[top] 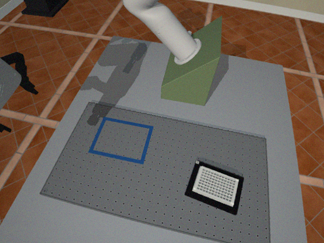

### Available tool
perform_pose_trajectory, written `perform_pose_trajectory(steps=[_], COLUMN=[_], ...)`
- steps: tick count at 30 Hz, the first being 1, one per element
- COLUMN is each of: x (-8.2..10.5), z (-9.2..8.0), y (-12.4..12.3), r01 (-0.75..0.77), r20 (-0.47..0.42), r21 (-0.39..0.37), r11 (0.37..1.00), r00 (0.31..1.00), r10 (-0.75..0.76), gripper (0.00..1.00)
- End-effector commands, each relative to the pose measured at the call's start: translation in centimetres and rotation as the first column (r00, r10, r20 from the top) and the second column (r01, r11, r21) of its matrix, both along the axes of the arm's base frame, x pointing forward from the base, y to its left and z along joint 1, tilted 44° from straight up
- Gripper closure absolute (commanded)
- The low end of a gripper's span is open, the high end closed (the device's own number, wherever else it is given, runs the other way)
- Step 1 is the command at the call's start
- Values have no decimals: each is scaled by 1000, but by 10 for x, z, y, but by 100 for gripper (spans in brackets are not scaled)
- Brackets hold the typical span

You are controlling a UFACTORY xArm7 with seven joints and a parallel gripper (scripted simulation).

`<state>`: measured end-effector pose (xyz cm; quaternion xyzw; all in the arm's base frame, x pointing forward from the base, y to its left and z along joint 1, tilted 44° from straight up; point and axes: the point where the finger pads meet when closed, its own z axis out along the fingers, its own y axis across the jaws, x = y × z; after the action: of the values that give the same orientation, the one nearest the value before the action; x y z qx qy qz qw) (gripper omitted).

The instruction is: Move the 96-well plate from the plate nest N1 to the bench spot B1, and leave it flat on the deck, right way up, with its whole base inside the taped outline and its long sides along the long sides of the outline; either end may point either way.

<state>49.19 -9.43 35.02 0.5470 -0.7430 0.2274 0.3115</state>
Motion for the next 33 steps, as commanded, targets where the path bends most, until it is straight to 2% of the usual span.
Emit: perform_pose_trajectory(steps=[1,17,25,28,33], x=[1,1,16,18,25], z=[1,1,-27,-31,-48], y=[2,2,15,17,24], r01=[-4,-4,-168,-180,-262], r20=[4,4,-124,-133,-199], r21=[1,1,49,53,87], r11=[1000,1000,985,982,961], r00=[1000,1000,977,973,941], r10=[4,4,173,186,274], gripper=[0,0,0,0,0])
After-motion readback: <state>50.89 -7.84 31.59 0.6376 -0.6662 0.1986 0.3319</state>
